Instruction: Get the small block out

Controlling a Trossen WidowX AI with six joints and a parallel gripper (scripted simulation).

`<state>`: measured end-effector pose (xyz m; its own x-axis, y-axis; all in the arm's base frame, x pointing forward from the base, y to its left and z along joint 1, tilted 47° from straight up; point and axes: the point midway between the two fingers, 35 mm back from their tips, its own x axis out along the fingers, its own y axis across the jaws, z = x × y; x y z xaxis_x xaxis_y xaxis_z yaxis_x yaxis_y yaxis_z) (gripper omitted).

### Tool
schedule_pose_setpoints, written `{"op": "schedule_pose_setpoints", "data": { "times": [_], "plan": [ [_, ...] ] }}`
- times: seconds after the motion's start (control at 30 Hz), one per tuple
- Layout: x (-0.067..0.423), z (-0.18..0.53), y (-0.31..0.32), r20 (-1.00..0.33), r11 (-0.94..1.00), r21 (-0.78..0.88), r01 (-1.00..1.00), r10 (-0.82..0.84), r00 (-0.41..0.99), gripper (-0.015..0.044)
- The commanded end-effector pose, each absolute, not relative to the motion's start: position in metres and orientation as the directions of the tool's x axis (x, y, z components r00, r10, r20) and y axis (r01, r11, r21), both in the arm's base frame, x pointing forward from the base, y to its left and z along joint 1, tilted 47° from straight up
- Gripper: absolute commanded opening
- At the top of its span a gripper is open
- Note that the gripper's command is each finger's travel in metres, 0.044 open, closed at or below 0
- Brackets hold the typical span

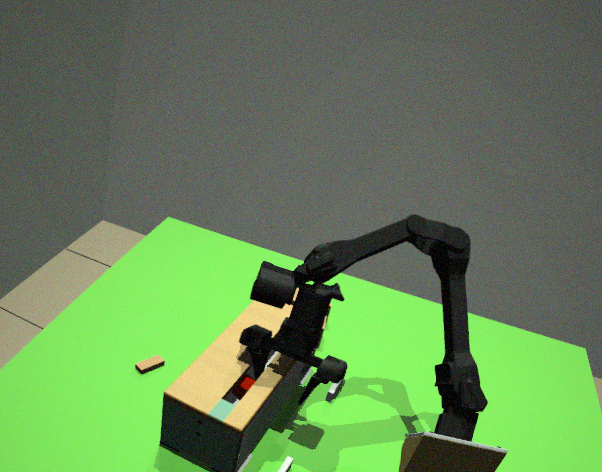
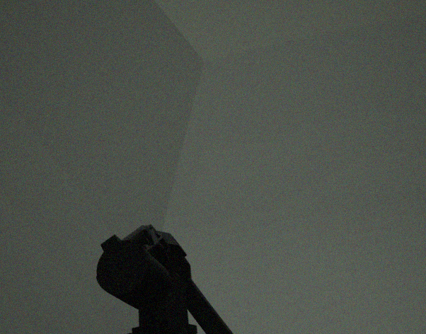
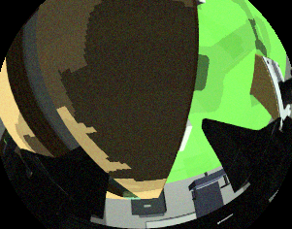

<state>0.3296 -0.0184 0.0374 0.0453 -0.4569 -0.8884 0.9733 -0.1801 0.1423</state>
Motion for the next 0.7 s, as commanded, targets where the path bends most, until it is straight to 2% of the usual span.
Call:
{"op": "schedule_pose_setpoints", "data": {
  "times": [0.0,0.67],
  "plan": [
    [0.3312,0.0333,-0.0143,-0.889,-0.181,0.144,0.973,-0.455,0.047,0.04],
    [0.3309,0.0342,-0.0151,-0.889,-0.181,0.144,0.973,-0.455,0.047,0.04]
  ]
}}
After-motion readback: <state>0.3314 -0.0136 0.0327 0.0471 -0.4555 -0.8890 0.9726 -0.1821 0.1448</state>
